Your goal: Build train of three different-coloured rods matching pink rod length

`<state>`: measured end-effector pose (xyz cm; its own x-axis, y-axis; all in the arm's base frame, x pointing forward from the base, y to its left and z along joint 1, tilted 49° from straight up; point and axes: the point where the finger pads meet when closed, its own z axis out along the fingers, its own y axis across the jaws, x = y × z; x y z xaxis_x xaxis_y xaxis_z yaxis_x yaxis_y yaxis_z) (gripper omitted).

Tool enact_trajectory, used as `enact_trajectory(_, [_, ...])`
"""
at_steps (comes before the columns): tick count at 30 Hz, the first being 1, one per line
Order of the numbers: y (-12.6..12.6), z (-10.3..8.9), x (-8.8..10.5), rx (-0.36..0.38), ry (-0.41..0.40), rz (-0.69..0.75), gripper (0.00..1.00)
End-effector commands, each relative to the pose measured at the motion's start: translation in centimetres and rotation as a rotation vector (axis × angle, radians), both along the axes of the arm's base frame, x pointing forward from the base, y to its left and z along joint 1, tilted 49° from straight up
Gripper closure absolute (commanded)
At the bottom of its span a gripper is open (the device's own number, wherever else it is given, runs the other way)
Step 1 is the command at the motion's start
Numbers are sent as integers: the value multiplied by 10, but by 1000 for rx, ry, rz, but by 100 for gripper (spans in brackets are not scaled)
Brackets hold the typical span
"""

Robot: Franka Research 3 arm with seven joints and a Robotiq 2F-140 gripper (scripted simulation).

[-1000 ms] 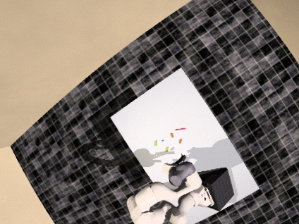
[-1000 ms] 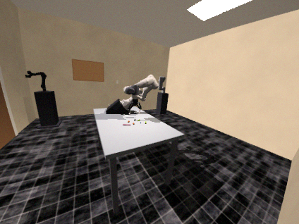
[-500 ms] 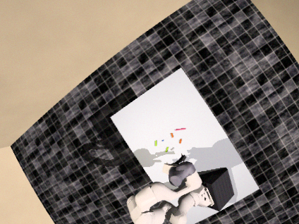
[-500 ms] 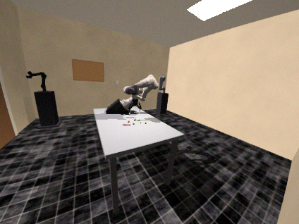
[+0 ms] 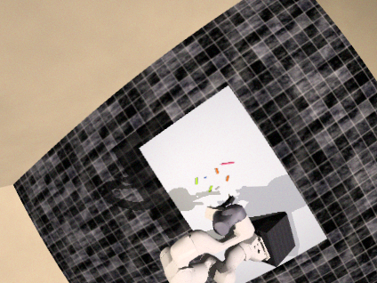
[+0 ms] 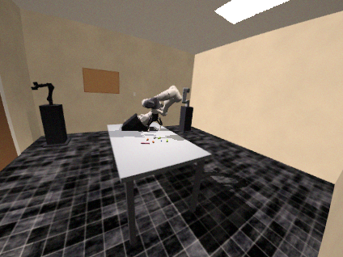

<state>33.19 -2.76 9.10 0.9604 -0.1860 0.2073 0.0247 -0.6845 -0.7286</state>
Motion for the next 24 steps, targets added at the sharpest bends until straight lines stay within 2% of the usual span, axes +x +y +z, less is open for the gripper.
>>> enact_trajectory(1, [0,0,0,5,3,-5,0])
enact_trajectory(7, [0,0,0,5,3,-5,0])
enact_trajectory(9, [-2,1,6,4,4,-5,0])
enact_trajectory(13, [-14,12,59,3,4,-5,0])
enact_trajectory(15, [-15,16,75,5,4,-5,0])
enact_trajectory(24, [-15,17,77,5,4,-5,0])
